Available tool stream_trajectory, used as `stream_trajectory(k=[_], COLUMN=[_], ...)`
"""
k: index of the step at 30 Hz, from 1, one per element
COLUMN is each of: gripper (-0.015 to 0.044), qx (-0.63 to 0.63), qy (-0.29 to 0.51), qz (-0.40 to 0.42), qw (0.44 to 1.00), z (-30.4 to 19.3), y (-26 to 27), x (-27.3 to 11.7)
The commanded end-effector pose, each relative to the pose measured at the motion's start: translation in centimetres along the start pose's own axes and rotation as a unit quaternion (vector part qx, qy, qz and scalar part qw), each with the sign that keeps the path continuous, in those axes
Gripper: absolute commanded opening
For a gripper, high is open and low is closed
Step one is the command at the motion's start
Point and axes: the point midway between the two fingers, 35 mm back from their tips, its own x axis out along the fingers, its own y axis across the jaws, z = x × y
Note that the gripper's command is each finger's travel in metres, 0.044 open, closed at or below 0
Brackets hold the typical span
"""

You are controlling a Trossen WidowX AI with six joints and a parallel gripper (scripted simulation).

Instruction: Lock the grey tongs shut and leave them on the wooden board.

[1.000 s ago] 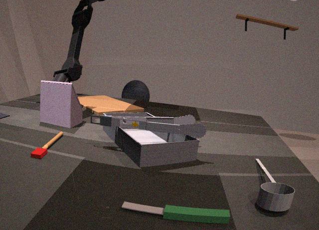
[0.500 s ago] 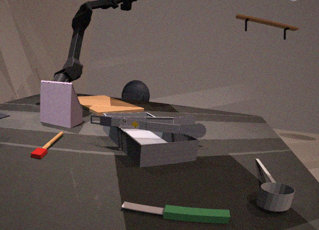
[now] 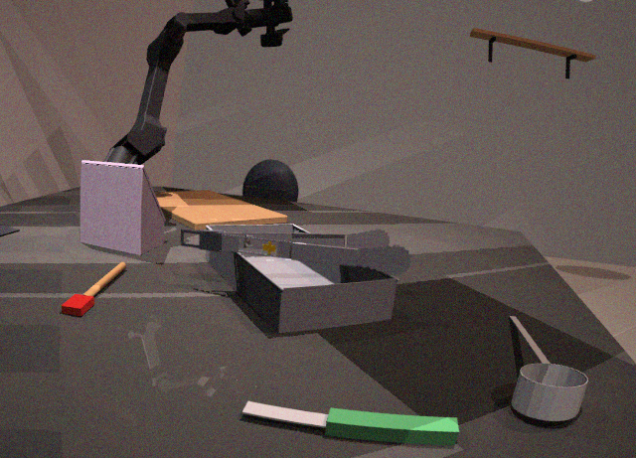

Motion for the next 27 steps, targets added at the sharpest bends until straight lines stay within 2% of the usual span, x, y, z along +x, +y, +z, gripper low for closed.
stream_trajectory(k=[1,9,16,24,27], gripper=[0.0440,0.0440,0.0440,0.0440,0.0440], qx=[-0.022,-0.059,-0.100,-0.133,-0.140], qy=[-0.017,-0.046,-0.106,-0.171,-0.178], qz=[-0.033,-0.055,-0.143,-0.212,-0.220], qw=[0.999,0.996,0.979,0.953,0.949], z=[1.7,4.2,10.8,17.9,18.8], y=[-2.8,-4.9,-11.2,-15.5,-15.9], x=[0.7,1.0,1.4,0.2,-0.1])
